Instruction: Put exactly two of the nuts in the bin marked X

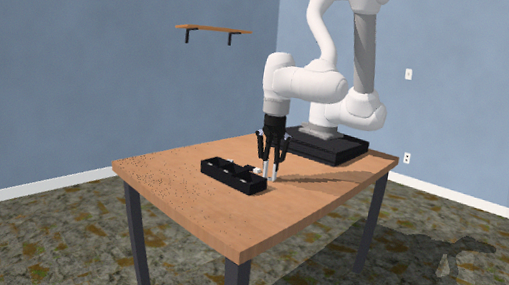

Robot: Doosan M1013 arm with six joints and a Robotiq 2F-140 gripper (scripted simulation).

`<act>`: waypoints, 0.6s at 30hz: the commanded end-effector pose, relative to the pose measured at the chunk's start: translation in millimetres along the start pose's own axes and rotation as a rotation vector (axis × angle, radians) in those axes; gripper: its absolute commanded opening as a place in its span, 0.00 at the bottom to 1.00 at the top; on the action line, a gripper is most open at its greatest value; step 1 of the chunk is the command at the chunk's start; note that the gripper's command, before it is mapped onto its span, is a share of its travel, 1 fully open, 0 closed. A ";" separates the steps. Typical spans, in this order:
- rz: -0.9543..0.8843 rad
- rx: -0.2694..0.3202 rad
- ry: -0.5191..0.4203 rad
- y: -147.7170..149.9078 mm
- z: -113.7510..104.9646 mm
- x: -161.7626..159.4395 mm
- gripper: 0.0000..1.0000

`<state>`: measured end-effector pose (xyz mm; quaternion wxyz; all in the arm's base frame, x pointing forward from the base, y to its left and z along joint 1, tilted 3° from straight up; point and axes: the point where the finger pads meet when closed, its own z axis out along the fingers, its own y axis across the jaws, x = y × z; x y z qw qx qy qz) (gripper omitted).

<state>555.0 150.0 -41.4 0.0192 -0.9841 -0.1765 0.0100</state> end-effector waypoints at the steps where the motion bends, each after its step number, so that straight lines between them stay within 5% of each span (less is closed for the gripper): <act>1: -0.002 0.003 -0.003 -2.1 2.0 -1.2 0.19; 10: -0.002 0.003 -0.003 -2.0 2.0 -0.5 0.19; 11: -0.002 0.003 -0.003 -2.0 2.0 -0.5 0.07; 18: -0.002 0.003 -0.003 -2.0 2.0 -0.5 0.07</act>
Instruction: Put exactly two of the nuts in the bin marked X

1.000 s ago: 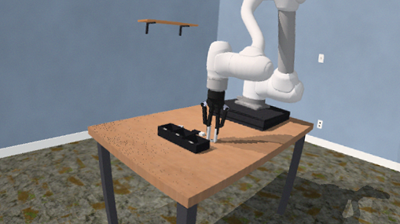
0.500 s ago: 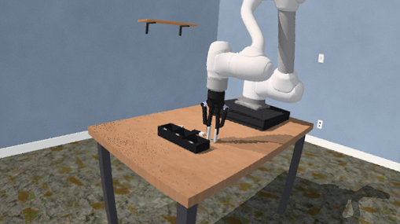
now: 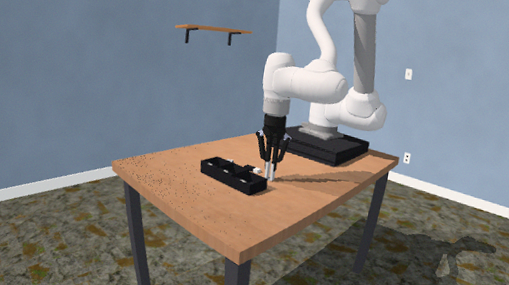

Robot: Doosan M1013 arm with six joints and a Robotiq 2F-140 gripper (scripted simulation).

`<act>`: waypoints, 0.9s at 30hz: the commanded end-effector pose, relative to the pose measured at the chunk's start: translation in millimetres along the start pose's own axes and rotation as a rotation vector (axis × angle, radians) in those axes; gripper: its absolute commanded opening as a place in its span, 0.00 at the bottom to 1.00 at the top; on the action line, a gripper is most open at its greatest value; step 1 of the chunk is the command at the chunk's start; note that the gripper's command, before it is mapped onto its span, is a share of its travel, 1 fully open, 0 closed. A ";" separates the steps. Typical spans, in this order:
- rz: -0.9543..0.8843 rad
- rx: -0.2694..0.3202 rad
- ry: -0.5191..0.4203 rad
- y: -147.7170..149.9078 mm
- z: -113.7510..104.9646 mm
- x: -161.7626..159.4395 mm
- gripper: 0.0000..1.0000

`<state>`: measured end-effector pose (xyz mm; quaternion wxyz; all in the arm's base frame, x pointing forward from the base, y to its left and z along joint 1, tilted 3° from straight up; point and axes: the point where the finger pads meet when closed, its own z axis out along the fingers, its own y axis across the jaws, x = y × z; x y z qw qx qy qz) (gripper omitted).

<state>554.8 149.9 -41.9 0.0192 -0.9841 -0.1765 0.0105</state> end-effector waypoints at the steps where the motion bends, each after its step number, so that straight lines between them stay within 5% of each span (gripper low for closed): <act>1: -0.002 0.003 -0.002 -2.0 1.5 -0.4 0.07; 27: -0.002 0.003 -0.002 -1.9 -8.5 -0.3 0.07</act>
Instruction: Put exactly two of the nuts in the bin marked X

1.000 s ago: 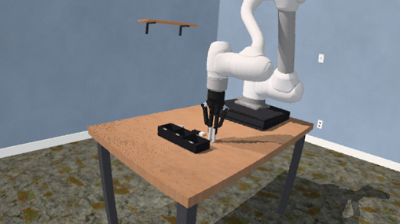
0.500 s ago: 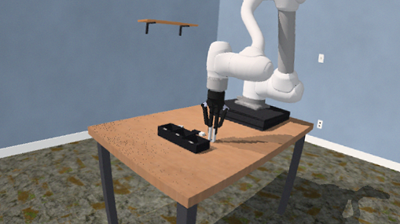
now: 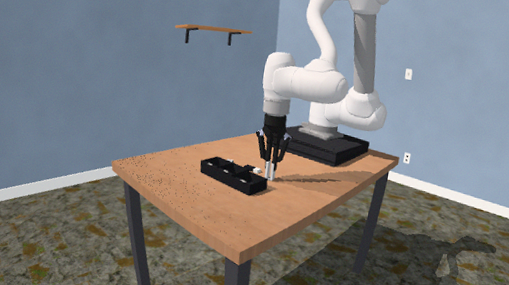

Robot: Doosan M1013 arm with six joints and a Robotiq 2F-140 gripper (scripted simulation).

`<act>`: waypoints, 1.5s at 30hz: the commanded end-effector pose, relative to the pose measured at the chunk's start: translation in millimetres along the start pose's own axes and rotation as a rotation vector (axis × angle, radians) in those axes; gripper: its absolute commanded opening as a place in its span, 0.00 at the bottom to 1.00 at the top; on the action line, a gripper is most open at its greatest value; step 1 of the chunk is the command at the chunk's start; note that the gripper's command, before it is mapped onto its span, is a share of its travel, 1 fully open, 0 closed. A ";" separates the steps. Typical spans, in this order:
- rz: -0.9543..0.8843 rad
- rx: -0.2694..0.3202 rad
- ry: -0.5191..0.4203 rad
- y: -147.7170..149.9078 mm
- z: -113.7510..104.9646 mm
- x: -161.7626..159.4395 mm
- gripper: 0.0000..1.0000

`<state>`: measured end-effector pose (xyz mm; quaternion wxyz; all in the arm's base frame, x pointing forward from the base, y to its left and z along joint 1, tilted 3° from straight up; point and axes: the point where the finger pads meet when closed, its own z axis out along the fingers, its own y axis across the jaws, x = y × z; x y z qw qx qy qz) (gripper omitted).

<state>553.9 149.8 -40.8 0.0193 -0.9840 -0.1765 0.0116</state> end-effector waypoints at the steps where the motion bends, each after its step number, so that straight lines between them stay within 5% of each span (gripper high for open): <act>1: -0.002 0.003 0.000 -1.7 -10.7 0.6 0.07; 17: -0.002 0.003 0.000 -1.5 -57.4 0.6 0.07; 45: -0.002 0.003 0.000 -1.5 -57.4 0.6 0.07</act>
